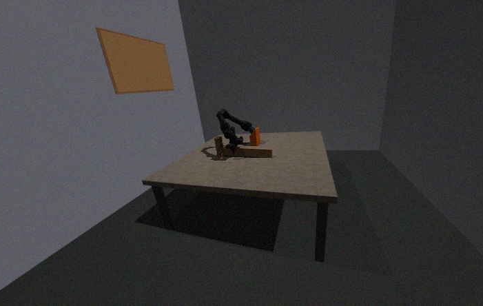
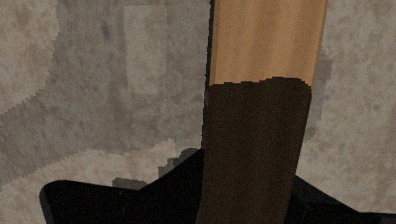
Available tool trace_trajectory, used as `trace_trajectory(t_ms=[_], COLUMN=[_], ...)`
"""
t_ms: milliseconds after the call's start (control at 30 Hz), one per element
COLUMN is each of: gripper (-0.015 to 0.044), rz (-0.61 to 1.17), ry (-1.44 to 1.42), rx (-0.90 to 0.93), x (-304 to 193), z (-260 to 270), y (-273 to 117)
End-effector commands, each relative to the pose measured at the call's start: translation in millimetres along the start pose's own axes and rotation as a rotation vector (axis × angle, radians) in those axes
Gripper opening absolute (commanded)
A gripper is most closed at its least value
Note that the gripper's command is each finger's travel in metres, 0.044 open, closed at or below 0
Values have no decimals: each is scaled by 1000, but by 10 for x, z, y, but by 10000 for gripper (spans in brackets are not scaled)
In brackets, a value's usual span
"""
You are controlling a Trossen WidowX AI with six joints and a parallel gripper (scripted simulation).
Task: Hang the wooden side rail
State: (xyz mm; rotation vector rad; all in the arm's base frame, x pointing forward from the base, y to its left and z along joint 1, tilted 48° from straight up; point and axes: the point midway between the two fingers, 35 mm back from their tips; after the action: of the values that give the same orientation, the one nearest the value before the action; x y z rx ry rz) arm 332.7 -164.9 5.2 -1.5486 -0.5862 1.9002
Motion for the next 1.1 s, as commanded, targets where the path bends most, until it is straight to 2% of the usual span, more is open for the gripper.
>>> trace_trajectory(t_ms=[0,1067], gripper=[0,0], rz=[7,7], ry=[-3,-4], rx=[-8,-8], x=[-17,-51], z=[-17,-6], y=[-32,-25])
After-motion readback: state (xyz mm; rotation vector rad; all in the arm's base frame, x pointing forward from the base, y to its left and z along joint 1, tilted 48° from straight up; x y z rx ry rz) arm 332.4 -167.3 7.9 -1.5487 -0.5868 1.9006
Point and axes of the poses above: the point midway between the two fingers, 35 mm back from their tips, its own y axis out along the fingers, its own z axis across the jaws, x = y × z, and after that the axes turned 14 degrees about -y, right-handed
